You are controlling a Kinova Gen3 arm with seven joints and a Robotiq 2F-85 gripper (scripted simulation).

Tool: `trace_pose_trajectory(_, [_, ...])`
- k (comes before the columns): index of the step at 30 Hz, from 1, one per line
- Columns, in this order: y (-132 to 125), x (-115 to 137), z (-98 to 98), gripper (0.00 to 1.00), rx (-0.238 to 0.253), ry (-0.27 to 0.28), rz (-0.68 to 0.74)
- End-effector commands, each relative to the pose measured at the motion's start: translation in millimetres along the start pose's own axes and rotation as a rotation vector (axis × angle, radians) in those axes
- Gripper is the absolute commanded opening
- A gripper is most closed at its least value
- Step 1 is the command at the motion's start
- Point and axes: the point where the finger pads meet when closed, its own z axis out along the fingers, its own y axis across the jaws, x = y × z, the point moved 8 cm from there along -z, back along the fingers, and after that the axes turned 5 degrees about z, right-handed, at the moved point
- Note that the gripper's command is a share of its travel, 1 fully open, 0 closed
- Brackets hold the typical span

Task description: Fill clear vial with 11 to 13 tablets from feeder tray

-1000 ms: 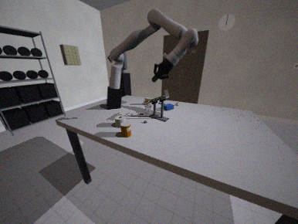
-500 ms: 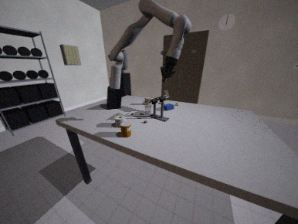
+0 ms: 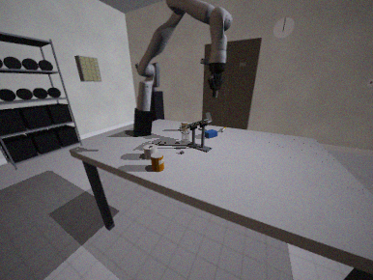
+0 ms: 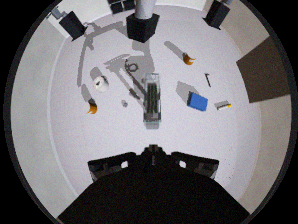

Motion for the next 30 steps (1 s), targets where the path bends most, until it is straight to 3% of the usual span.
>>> trace_pose_trajectory(1, [-2.6, -0.4, -6.5, 0.0, -0.003, -0.014, 0.002])
trace_pose_trajectory(11, [-2.5, -0.6, -5.6, 0.0, -0.003, -0.015, 0.0])
trace_pose_trajectory(19, [-2.4, -0.8, 7.4, 0.0, -0.003, -0.015, 0.0])
trace_pose_trajectory(30, [-2.3, -1.7, 64.3, 0.0, -0.003, -0.015, 0.0])
